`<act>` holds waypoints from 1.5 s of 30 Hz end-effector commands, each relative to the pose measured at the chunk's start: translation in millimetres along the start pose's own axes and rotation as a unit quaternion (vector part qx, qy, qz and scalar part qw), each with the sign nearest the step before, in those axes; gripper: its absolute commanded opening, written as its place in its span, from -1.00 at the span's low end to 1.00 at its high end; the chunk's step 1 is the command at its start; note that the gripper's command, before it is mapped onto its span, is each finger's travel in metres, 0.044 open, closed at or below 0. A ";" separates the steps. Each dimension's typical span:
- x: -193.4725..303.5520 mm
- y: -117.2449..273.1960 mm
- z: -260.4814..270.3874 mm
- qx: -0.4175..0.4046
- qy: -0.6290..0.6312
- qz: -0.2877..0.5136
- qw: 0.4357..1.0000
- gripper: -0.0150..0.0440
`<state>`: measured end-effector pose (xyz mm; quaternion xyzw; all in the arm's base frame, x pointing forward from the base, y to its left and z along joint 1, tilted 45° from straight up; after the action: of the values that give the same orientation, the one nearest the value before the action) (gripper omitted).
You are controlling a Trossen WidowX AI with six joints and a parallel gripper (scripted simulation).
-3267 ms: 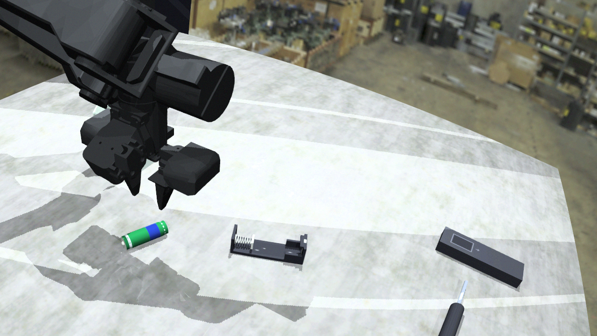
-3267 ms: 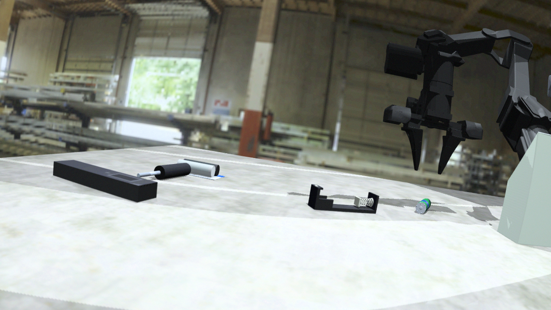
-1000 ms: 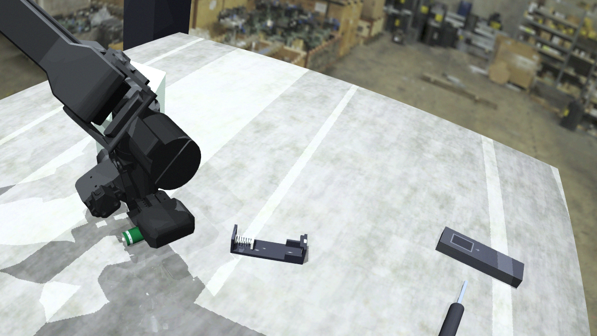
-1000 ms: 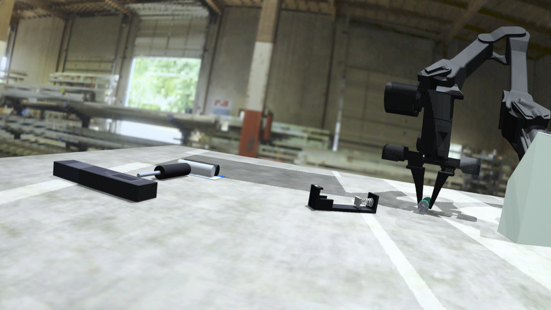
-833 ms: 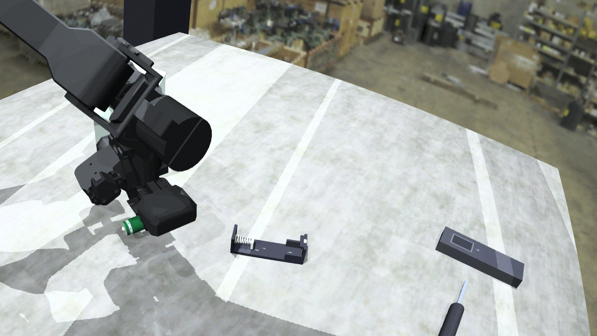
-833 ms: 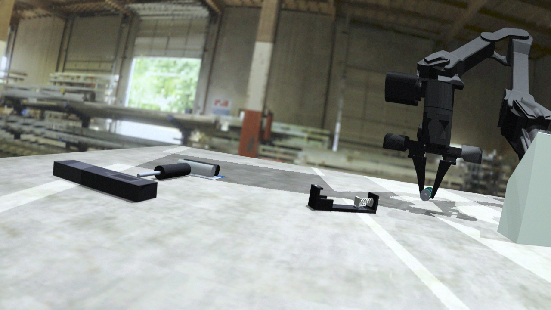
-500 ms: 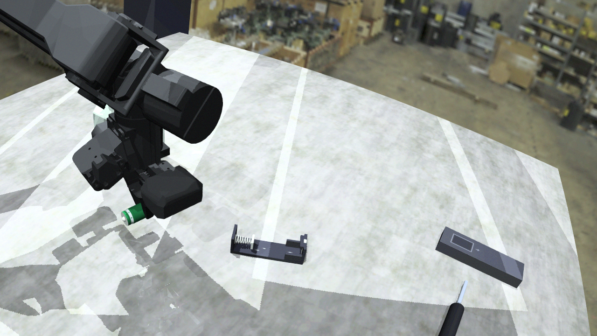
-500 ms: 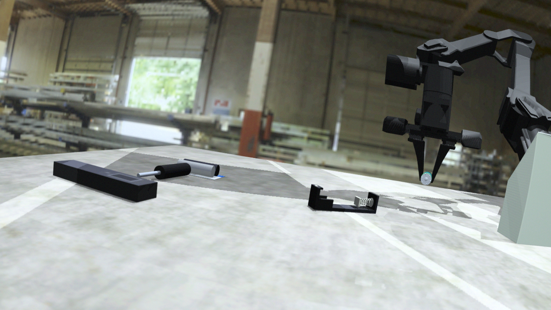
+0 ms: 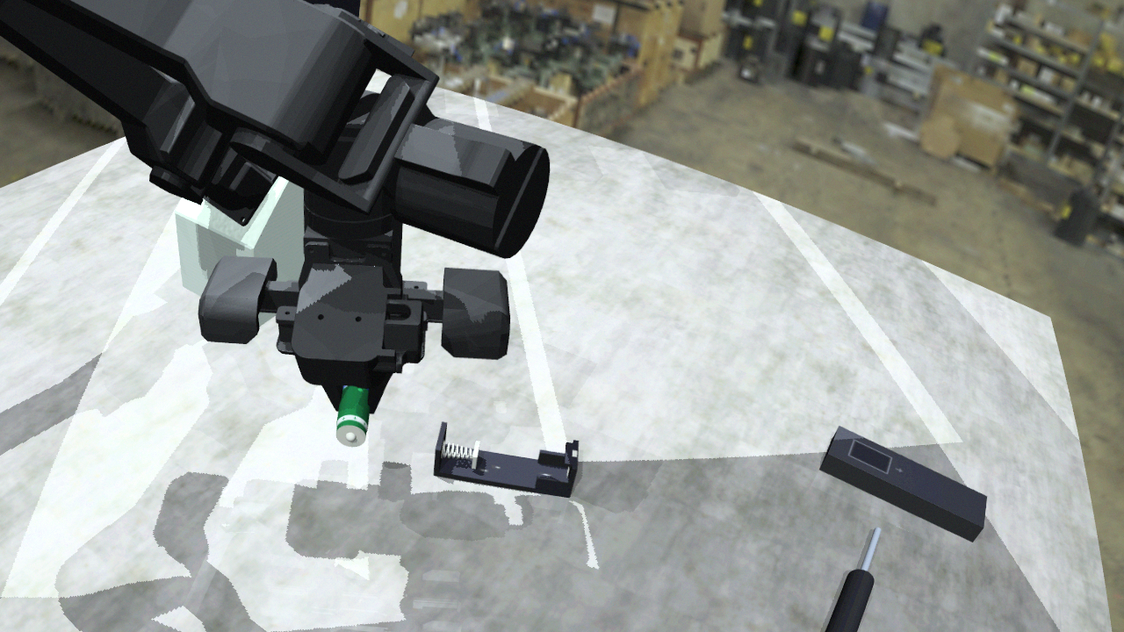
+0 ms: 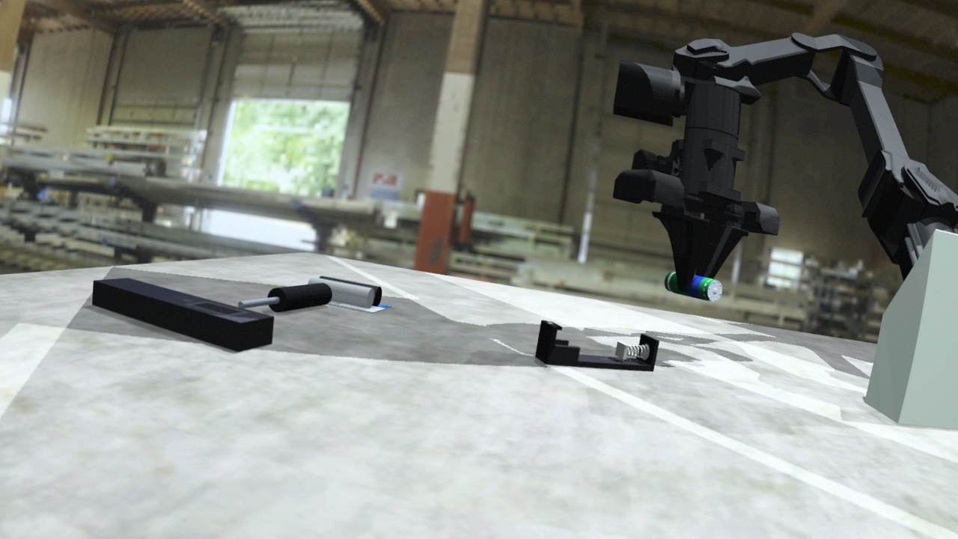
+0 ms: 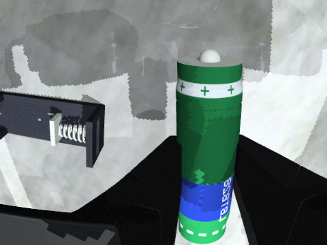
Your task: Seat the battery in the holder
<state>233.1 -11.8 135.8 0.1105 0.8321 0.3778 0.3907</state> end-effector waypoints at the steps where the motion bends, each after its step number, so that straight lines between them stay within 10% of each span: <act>1: -2.0 2.3 19.3 -0.004 0.114 0.004 0.994 -0.28; 21: 0.7 8.6 111.5 -0.005 0.638 0.009 0.770 -0.28; 45: 3.0 -22.8 105.4 -0.066 0.646 -0.059 0.758 -0.28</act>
<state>312.7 35.9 75.6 -0.2188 0.8690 0.3860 -0.2188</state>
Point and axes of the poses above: the point midway between the two fingers, 35 mm back from their tips, its own y axis back along the fingers, its own z axis across the jaws, x = y × z, the point moved 8 cm from there along y, back along the fingers, and after that the axes turned 6 degrees about y, right-handed, at the moved point
